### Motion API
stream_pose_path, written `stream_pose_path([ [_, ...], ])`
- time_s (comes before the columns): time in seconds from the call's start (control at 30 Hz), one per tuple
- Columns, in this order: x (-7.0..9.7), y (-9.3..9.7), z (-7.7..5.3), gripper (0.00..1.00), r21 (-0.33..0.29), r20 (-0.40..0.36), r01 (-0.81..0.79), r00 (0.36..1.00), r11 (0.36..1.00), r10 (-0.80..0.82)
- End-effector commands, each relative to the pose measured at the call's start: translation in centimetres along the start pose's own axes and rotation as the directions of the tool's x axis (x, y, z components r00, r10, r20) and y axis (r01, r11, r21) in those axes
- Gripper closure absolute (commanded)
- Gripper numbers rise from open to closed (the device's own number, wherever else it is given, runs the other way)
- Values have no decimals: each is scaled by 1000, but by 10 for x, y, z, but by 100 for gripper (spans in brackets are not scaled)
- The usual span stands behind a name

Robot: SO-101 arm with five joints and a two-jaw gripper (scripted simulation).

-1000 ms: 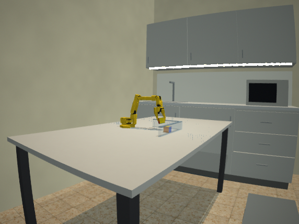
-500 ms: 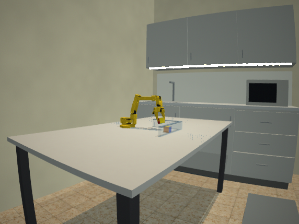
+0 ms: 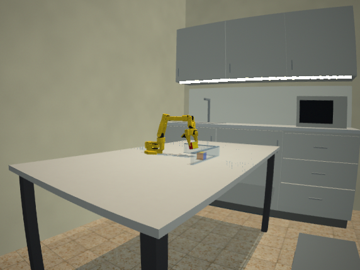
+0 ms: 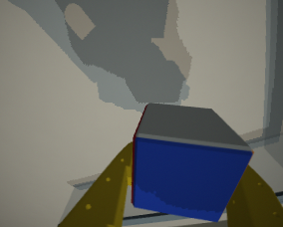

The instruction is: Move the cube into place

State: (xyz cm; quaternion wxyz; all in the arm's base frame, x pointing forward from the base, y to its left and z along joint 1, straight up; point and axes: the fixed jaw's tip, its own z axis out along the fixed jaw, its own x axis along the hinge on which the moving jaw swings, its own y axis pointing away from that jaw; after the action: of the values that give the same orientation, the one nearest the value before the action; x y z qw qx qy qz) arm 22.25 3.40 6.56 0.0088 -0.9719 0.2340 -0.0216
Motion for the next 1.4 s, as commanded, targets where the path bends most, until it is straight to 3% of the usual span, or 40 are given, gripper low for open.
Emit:
stream_pose_path([
  [0.0, 5, -3, -11, 78, 34, -48, 51, 998, 998, -50],
  [1.37, 7, 1, -11, 78, 9, -34, 396, 918, 918, -396],
])
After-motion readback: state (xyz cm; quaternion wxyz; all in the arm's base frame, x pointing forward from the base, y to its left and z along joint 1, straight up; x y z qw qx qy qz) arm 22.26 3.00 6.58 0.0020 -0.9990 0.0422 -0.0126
